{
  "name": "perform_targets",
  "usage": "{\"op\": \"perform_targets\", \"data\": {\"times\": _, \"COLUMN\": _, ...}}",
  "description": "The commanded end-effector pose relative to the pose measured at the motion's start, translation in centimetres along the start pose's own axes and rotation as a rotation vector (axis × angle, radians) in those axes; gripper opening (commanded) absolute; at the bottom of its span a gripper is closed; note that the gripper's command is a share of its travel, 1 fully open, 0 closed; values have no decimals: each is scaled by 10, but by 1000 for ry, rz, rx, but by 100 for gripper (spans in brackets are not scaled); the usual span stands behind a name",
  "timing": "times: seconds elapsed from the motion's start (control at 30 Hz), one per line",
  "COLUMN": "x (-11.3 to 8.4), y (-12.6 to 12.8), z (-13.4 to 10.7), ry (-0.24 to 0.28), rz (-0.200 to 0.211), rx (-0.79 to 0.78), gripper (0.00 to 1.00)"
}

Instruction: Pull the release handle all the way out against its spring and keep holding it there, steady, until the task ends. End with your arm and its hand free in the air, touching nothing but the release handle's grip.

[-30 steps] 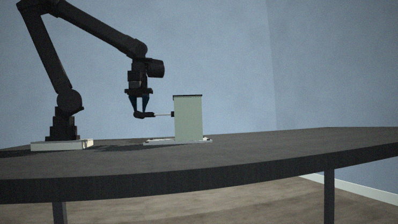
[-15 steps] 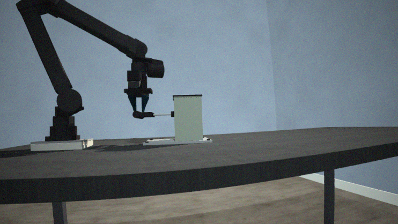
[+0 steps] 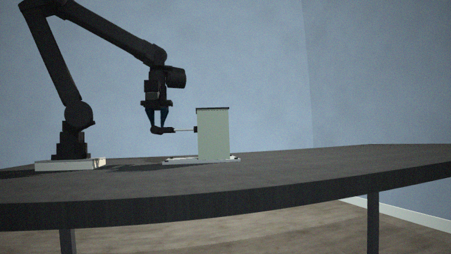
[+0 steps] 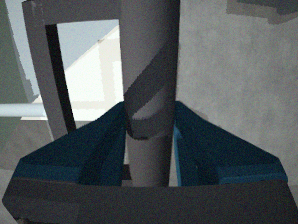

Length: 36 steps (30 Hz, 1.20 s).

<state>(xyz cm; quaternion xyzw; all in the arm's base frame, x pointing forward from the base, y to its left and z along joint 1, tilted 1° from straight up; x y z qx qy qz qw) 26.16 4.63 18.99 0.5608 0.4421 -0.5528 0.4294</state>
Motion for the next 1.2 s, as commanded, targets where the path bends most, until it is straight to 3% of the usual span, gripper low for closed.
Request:
{"op": "perform_targets", "data": {"times": 0.0, "x": 0, "y": -35, "z": -2, "ry": -6, "rz": -113, "rx": -21, "gripper": 0}}
{"op": "perform_targets", "data": {"times": 1.17, "x": 1, "y": -44, "z": 0, "ry": -8, "rz": -115, "rx": -21, "gripper": 0}}
Point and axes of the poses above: the point where the finger pads meet when closed, its own x axis out along the fingers, its own y axis across the jaws, z = x × y, the point moved 10 cm from there along -x, back along the fingers, and after that the axes turned 2 degrees about x, right-handed, at the moved point
